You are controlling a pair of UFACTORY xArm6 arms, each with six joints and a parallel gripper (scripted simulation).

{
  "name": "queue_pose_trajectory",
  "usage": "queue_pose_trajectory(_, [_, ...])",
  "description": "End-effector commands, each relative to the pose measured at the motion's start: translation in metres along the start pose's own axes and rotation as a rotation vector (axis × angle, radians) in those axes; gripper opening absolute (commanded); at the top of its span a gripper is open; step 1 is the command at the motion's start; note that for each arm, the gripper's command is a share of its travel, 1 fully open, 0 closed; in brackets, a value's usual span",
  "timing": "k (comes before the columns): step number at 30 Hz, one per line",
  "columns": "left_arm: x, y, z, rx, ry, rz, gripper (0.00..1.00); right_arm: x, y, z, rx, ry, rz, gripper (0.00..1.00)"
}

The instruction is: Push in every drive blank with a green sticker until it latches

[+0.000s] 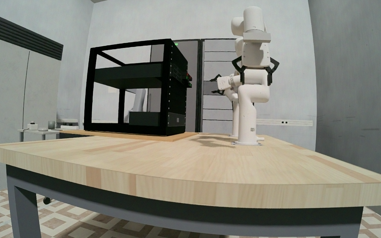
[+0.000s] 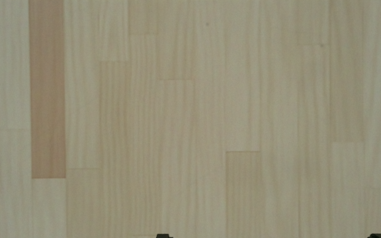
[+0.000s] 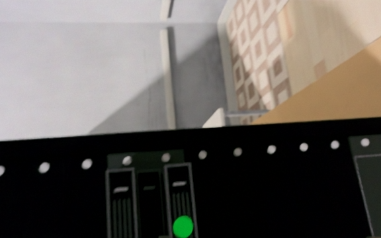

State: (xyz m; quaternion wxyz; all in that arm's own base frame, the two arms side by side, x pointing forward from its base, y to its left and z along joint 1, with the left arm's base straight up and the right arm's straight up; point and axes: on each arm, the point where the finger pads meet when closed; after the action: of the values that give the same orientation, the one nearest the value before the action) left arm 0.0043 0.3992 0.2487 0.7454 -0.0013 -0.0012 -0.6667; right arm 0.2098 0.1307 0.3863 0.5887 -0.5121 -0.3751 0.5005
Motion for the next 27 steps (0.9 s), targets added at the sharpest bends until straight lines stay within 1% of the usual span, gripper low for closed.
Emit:
queue_pose_trajectory(1, [-0.001,0.0,0.001,0.0,0.004,0.0,1.0,0.008,-0.011,0.008,-0.05,-0.058,0.024,1.0])
queue_pose_trajectory(7, [-0.001,0.0,0.001,0.0,0.004,0.0,1.0,0.017,-0.022,0.019,-0.109,-0.116,0.045,1.0])
queue_pose_trajectory(14, [-0.001,0.0,0.001,0.0,0.004,0.0,1.0,0.024,-0.032,0.03,-0.159,-0.166,0.059,1.0])
queue_pose_trajectory(27, [-0.001,0.0,0.001,0.0,0.004,0.0,1.0,0.029,-0.04,0.04,-0.202,-0.208,0.068,1.0])
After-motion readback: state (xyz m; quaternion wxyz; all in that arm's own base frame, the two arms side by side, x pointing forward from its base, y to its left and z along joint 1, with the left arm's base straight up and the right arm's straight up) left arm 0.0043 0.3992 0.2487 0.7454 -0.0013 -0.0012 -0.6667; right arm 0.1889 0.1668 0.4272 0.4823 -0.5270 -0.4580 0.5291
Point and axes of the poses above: on each arm, the point where the finger pads meet when closed, its own z axis back along the fingers, its own y axis across the jaws, x = y × z, and after that the axes turned 7 degrees about z, right-handed
